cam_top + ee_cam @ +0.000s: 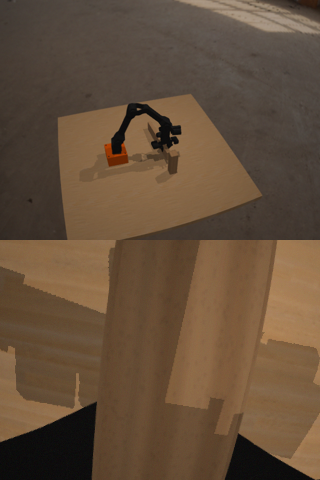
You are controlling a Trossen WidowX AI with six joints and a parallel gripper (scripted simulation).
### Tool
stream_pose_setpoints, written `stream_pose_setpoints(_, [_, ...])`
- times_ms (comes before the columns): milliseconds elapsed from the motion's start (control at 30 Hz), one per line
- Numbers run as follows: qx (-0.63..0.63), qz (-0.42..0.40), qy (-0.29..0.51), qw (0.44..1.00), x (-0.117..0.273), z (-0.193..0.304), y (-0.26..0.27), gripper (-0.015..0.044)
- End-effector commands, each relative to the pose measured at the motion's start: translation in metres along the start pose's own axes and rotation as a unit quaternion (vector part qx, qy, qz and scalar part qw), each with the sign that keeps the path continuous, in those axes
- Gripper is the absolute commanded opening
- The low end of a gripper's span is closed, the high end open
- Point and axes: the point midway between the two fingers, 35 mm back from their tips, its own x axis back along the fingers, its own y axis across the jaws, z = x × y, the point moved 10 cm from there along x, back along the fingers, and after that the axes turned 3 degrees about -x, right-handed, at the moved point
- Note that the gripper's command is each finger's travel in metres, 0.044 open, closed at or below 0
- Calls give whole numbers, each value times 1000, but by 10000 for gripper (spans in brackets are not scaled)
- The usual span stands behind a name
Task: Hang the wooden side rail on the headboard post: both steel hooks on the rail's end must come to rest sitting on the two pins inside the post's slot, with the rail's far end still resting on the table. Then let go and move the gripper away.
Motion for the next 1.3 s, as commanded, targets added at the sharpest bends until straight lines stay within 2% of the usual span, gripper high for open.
stream_pose_setpoints(0, [1,7,1,1000,2,1,-2,0])
stream_pose_setpoints(1267, [1,7,1,1000,2,5,1,0])
